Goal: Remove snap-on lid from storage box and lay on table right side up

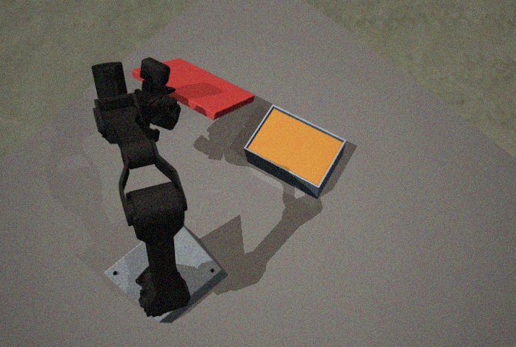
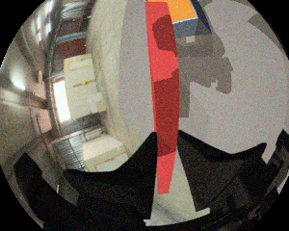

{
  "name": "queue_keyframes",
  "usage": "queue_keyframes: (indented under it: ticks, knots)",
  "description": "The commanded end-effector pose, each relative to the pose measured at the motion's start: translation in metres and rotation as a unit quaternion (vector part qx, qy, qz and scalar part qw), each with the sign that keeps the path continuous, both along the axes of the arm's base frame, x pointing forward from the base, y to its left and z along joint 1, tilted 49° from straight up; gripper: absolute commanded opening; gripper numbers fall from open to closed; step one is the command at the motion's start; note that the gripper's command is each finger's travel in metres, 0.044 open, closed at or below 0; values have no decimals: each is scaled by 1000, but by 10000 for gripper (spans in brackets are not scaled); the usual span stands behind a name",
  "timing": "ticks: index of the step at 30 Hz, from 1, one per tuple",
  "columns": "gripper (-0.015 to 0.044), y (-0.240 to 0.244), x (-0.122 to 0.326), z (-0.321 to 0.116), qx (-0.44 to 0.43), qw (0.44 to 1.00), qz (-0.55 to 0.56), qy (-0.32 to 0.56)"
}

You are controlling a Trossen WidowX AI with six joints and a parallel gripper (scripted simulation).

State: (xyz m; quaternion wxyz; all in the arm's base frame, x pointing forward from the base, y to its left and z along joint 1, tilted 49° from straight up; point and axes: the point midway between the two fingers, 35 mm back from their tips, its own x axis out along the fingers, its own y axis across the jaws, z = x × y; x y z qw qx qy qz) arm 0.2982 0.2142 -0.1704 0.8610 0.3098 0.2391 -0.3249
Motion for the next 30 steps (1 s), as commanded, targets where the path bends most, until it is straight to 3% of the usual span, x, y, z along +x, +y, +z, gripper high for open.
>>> queue_keyframes:
  ticks: [1,30]
  knots:
    - [0,-2,1,-1,-2,1000,2,-3]
    - [0,-19,-2,-17,-2,1000,2,-3]
